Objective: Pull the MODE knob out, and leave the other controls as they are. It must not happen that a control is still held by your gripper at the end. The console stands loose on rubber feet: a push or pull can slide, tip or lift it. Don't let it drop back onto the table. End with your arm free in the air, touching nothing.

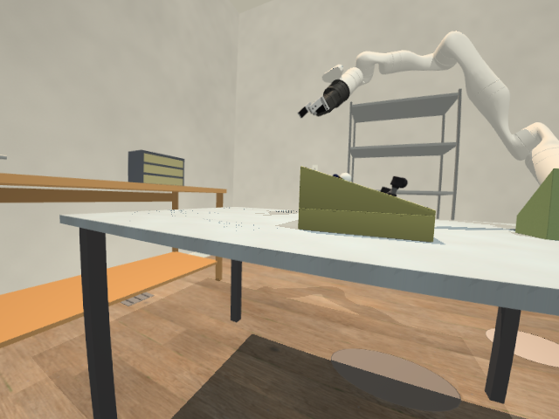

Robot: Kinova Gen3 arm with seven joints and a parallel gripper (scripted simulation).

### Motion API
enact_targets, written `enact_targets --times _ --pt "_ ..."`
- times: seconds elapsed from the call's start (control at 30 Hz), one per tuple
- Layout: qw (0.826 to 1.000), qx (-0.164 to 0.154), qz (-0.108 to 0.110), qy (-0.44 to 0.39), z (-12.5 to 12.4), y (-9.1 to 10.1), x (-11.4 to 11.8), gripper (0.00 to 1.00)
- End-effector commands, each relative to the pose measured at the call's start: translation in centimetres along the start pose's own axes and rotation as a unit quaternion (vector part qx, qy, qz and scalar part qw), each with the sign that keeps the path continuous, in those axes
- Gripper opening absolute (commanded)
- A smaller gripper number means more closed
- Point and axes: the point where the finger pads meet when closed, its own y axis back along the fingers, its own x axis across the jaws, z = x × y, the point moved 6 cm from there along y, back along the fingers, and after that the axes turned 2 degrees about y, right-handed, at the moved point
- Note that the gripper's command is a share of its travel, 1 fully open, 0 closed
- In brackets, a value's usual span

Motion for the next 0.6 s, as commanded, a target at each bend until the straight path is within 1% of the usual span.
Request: enact_targets --times 0.0,0.03,0.13,0.17,0.27,0.37,0.43,0.53,0.57 --pt "0.999 -0.028 -0.024 -0.014 -0.6 -1.4 -5.3 1.00" --pt "0.999 -0.028 -0.024 -0.014 -0.6 -1.4 -5.3 1.00" --pt "0.997 -0.059 -0.036 -0.038 -0.3 -2.5 -9.6 1.00" --pt "0.997 -0.059 -0.036 -0.038 -0.3 -2.5 -9.6 1.00" --pt "0.992 -0.094 -0.041 -0.066 0.6 -3.3 -13.9 1.00" --pt "0.992 -0.094 -0.041 -0.066 0.6 -3.3 -13.9 1.00" --pt "0.988 -0.119 -0.040 -0.086 1.3 -3.7 -16.7 1.00" --pt "0.980 -0.156 -0.031 -0.117 2.8 -3.9 -20.6 1.00" --pt "0.981 -0.156 -0.032 -0.110 2.8 -3.9 -20.7 1.00"
